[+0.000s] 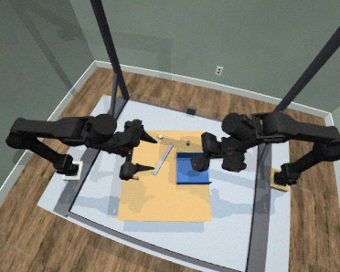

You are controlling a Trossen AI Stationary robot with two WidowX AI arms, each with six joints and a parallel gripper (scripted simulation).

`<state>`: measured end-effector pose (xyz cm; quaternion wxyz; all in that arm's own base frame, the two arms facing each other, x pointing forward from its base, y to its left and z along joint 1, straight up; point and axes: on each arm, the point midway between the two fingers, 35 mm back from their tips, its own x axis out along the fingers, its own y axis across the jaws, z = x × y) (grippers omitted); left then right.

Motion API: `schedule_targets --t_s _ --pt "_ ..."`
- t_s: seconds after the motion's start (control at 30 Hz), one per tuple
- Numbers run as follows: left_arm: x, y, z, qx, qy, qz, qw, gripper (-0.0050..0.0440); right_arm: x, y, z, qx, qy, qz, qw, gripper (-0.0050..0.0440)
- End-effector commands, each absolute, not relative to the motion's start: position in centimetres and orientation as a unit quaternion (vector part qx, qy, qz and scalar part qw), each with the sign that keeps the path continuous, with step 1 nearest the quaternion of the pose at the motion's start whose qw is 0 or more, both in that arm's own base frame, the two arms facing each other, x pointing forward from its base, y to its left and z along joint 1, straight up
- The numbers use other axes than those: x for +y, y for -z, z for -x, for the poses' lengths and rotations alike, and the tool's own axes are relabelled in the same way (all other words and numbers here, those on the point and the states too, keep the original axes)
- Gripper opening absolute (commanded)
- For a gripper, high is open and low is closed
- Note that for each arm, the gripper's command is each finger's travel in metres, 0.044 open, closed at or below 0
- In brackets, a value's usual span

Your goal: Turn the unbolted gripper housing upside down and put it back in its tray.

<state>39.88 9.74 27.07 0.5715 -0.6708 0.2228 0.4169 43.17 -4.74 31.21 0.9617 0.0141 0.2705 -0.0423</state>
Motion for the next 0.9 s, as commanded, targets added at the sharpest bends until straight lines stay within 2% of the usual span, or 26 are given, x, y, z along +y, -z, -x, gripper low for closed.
schedule_targets --t_s 0.0,0.87 --pt "9.7 -27.7 -39.8 0.212 -0.405 0.676 0.579 0.0114 -4.7 -32.6 -42.8 0.256 0.043 -0.011 0.966 0.0437" --pt "9.2 -26.6 -38.3 0.144 -0.346 0.693 0.616 0.0114 -4.7 -32.6 -42.8 0.256 0.043 -0.011 0.966 0.0437"
